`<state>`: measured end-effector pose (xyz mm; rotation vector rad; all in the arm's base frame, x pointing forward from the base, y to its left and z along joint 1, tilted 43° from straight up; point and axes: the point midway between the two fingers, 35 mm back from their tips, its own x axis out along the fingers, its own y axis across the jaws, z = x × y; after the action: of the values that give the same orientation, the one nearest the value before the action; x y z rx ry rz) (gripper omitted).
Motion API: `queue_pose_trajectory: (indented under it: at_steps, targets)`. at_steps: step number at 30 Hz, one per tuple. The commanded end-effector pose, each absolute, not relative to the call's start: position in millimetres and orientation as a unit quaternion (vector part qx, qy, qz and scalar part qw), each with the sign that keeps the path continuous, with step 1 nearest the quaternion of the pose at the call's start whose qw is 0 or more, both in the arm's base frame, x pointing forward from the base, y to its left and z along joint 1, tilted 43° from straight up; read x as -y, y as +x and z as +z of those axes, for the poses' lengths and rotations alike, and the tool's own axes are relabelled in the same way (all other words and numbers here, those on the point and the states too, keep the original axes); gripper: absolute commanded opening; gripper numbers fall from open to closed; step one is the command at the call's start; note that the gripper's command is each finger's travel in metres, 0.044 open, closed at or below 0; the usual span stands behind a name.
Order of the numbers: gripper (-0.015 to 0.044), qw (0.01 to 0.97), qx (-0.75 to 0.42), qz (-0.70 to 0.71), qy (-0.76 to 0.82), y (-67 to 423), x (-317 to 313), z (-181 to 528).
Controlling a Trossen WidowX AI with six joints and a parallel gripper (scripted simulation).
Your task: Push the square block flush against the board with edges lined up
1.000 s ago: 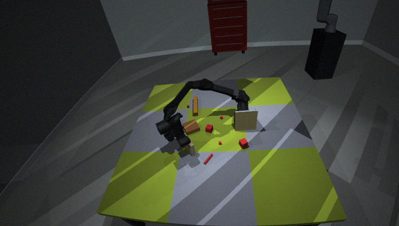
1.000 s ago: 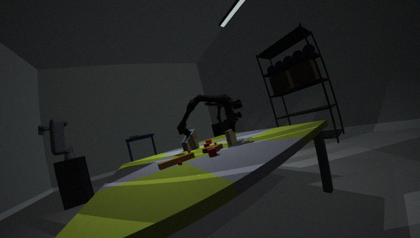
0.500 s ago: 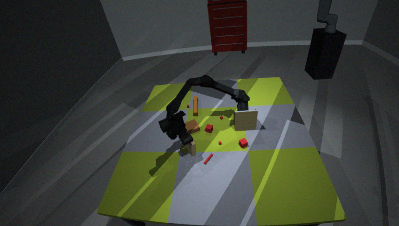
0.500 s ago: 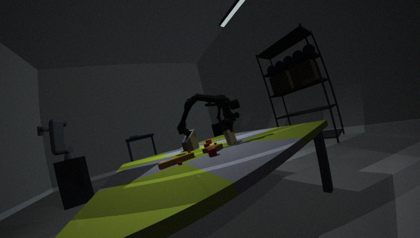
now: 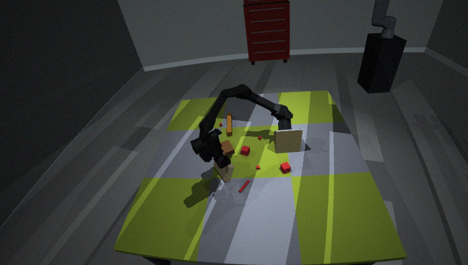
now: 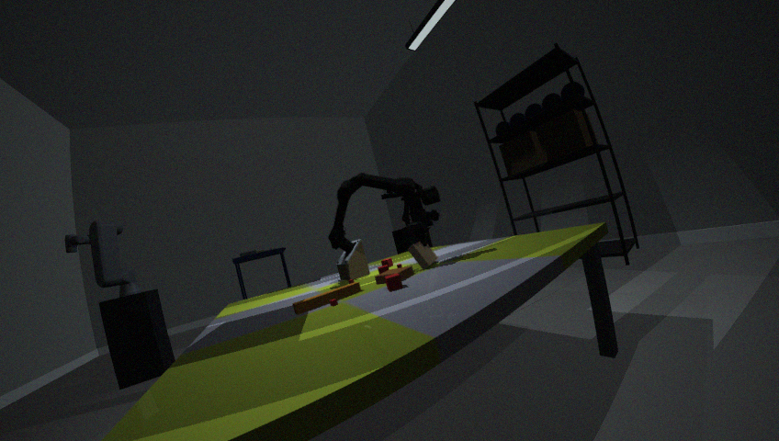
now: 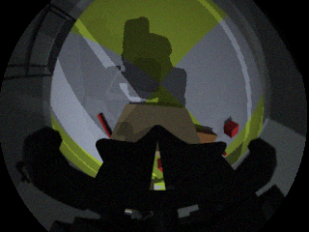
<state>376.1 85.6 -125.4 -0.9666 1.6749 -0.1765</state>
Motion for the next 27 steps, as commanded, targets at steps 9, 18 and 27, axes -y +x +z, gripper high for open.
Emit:
queue_pose_trajectory:
  at_steps: [9, 18, 27]
  targets:
    - [0.0, 0.567, -0.71, -0.076, -0.411, 373.2, -84.4, -122.5]
    - [0.0, 0.567, -0.71, -0.076, -0.411, 386.4, -90.1, -127.3]
    - [0.0, 0.567, -0.71, -0.076, -0.411, 399.3, -95.6, -132.6]
